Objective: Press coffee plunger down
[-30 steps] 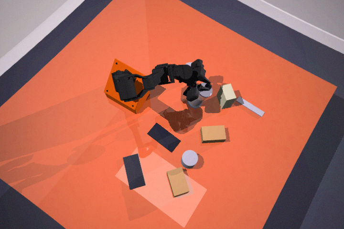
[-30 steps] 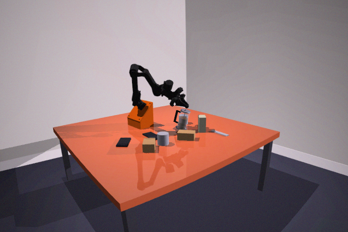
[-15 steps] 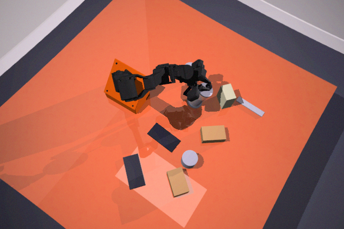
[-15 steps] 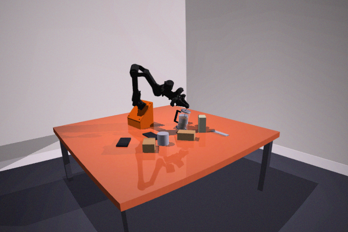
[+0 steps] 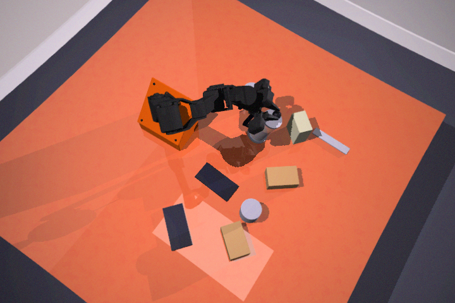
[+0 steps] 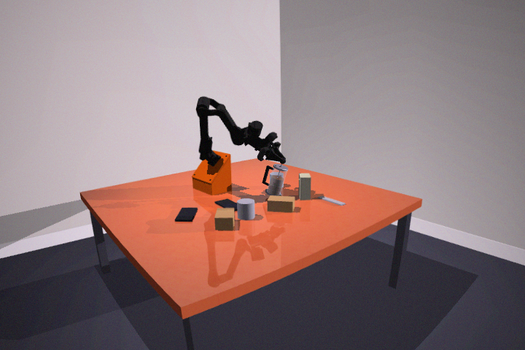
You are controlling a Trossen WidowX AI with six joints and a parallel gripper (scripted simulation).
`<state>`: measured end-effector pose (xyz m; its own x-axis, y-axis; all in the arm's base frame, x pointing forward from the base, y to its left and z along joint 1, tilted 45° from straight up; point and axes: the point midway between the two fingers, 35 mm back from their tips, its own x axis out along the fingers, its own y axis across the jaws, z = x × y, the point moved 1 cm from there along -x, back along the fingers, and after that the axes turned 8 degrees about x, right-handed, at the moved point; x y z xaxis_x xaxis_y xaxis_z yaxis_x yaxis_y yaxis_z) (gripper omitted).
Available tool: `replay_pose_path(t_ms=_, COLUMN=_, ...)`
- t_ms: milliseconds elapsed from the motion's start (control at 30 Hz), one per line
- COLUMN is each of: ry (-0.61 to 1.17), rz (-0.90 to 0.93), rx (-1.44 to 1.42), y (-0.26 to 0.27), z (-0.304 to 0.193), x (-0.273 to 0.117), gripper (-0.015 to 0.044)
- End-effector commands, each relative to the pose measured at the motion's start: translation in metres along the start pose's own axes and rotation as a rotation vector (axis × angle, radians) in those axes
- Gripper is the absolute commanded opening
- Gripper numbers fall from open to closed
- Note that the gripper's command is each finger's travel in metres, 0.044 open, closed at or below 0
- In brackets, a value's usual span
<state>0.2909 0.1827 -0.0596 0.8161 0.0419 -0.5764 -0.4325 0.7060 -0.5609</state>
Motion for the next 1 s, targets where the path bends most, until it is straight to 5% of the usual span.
replay_pose_path(t_ms=0, ry=0.0, rz=0.0, rx=0.0, y=0.0, z=0.0, x=0.0, gripper=0.0125)
replay_pose_path(t_ms=167, ry=0.0, rz=0.0, rx=0.0, y=0.0, z=0.0, x=0.0, gripper=0.0125)
replay_pose_path(t_ms=567, ry=0.0, rz=0.0, rx=0.0, y=0.0, z=0.0, x=0.0, gripper=0.044)
replay_pose_path(t_ms=967, ry=0.018, rz=0.004, rx=-0.003, y=0.004, z=0.033, x=-0.049, gripper=0.044)
